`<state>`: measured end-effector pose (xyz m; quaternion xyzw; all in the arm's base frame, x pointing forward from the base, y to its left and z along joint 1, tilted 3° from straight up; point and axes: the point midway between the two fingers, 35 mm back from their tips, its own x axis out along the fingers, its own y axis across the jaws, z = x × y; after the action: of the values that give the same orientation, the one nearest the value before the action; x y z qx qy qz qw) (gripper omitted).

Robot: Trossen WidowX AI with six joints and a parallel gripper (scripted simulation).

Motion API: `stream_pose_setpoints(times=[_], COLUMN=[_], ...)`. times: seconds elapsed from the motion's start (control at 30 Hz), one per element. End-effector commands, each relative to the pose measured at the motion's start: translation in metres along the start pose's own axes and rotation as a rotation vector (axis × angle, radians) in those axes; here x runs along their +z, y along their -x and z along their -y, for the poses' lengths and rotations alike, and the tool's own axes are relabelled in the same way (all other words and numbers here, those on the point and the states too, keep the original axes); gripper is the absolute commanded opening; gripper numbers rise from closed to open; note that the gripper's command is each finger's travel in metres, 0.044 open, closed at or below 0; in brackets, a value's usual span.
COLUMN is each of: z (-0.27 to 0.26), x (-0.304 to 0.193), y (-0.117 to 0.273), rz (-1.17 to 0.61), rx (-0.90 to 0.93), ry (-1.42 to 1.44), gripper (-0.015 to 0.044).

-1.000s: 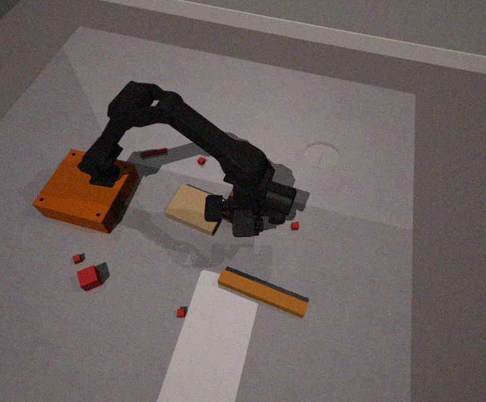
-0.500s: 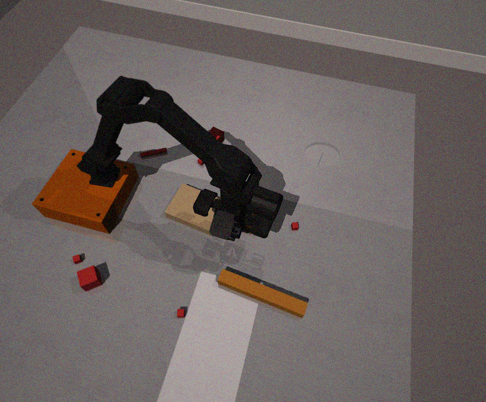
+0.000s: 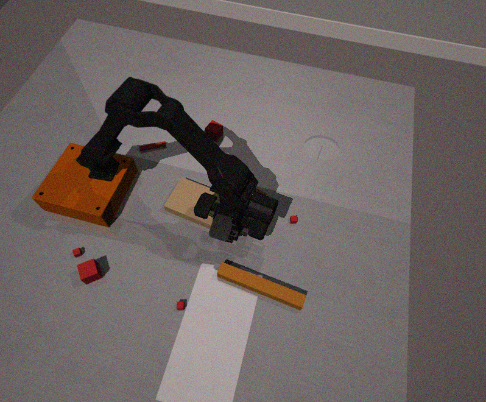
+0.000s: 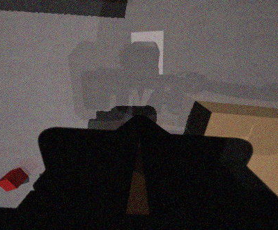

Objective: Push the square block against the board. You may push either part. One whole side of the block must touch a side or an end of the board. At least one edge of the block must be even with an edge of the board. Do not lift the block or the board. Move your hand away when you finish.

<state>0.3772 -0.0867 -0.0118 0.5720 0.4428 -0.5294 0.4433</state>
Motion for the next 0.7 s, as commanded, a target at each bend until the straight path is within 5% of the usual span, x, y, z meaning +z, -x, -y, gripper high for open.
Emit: stream_pose_setpoints(times=[0.0,0.67], z=[0.000,0.000], x=[-0.002,-0.016], y=[-0.001,-0.001], rz=[0.000,-0.002], rx=[-0.001,-0.001], ry=[-0.006,-0.006], gripper=[0.0000,0.0000])
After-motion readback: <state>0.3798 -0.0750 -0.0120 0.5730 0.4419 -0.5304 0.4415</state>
